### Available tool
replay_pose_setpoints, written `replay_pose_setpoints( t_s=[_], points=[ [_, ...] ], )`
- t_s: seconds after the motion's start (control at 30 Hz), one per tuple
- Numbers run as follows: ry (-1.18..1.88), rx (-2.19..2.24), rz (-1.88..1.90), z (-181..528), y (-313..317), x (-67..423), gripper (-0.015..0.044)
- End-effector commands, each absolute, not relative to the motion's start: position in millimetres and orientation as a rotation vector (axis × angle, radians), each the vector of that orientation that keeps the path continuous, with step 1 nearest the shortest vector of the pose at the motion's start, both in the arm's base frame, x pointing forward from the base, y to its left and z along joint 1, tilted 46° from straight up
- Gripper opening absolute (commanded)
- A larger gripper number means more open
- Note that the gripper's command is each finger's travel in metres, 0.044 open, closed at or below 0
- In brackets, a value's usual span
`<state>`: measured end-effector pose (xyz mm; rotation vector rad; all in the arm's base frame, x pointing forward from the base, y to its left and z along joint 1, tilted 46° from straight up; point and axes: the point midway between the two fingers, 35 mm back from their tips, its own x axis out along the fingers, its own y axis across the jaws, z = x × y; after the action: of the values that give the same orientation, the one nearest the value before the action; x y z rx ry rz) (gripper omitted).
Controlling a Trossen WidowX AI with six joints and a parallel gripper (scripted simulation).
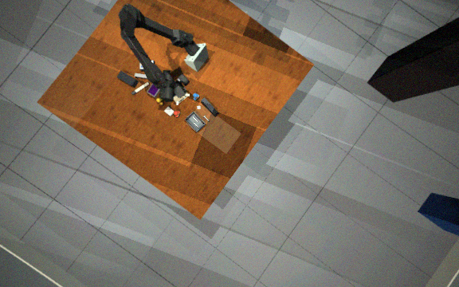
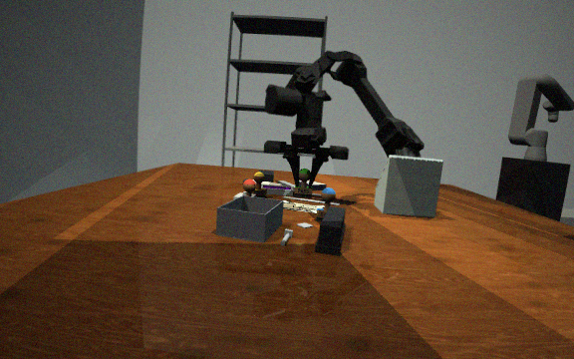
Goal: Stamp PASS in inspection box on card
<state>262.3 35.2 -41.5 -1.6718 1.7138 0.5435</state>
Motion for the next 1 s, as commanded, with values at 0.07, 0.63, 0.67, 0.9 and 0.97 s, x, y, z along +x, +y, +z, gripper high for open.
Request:
replay_pose_setpoints(
  t_s=[0.07,0.63,0.67,0.9,0.97],
  points=[
    [1.720,-1.680,0.544,-44,30,261,0.0000],
    [1.721,-1.681,0.543,-52,22,260,0.0000],
    [1.721,-1.681,0.542,-52,22,260,0.0000],
    [1.722,-1.681,0.542,-55,18,260,0.0000],
    [1.722,-1.681,0.542,-55,18,260,0.0000]
  ],
)
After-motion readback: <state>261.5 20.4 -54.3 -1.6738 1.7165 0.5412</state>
